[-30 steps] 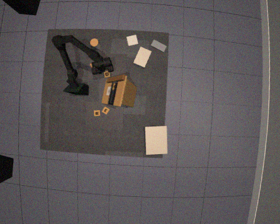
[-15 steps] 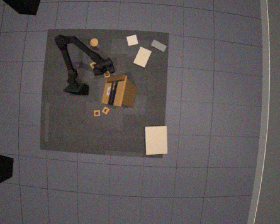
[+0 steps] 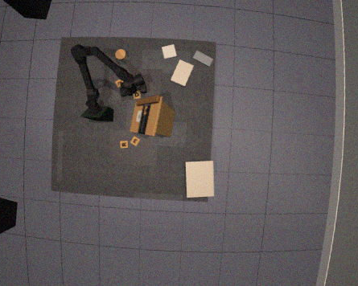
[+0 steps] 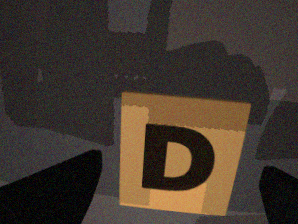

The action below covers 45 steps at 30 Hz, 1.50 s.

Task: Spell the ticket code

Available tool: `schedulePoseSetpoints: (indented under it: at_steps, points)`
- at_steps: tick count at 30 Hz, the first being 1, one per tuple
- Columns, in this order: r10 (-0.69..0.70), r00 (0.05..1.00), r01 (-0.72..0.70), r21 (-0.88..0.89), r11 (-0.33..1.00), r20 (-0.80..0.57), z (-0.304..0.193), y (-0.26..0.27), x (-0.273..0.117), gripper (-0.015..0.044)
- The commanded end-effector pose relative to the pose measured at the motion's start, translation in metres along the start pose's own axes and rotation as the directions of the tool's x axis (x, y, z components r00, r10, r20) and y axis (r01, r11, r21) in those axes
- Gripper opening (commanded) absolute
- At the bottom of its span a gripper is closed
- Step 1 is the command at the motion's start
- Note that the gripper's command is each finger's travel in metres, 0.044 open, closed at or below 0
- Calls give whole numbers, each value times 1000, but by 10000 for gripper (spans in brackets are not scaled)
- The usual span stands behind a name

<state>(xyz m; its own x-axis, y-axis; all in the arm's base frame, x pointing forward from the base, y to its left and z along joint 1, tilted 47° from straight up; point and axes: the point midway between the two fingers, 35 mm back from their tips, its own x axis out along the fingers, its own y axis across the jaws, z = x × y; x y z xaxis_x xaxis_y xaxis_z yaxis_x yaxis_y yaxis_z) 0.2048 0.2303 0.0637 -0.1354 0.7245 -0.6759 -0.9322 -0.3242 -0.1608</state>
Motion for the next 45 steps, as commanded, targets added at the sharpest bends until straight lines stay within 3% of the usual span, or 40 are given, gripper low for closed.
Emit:
schedulePoseSetpoints:
  at_steps: [1,13,14,26,35,45]
  points:
    - [1,1000,-1,5,1000,-5,-1,1,7,340]
    - [1,1000,-1,5,1000,-5,-1,1,12,340]
    - [1,1000,-1,5,1000,-5,-1,1,12,314]
    - [1,1000,-1,5,1000,-5,-1,1,12,234]
    - [1,1000,-1,5,1000,-5,-1,2,6,0]
    - [1,1000,-1,5,1000,-5,-2,2,0,0]
